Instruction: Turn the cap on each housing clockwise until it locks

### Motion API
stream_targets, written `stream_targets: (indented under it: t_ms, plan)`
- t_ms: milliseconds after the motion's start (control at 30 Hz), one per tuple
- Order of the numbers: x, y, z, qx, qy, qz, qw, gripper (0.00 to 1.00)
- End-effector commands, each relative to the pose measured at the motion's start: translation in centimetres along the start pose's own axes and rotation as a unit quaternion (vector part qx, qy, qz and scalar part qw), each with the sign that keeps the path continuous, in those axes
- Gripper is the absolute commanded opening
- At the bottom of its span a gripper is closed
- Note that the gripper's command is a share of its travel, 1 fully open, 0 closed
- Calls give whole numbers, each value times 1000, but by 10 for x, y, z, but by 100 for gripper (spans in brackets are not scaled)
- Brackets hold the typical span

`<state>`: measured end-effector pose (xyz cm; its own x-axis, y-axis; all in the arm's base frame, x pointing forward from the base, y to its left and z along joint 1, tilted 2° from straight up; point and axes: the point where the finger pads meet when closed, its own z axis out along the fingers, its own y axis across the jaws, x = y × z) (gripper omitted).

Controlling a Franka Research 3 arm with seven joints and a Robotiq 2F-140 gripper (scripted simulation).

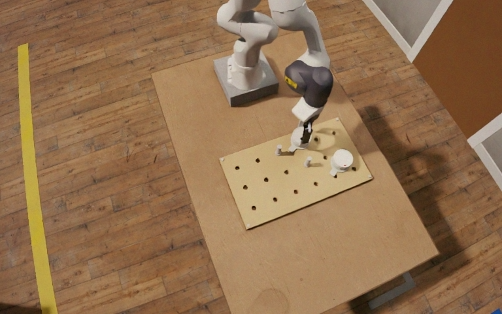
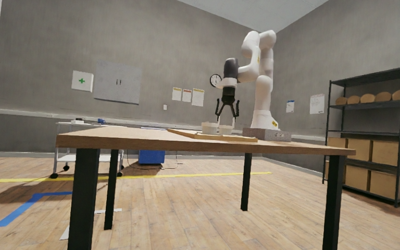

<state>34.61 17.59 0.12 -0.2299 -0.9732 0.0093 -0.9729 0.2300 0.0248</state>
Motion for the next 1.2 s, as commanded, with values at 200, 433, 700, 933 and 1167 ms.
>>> stream_targets:
  t_ms: [200, 433, 700, 933, 1167]
  plan:
    - [-1, 7, 1, -2, -1, -3, 1000, 10]
    - [-3, 10, 1, -2, -1, -3, 1000, 10]
    - [-3, 11, 1, -2, -1, -3, 1000, 10]
    - [-3, 11, 1, -2, -1, -3, 1000, 10]
    - [-3, 11, 1, -2, -1, -3, 1000, 10]
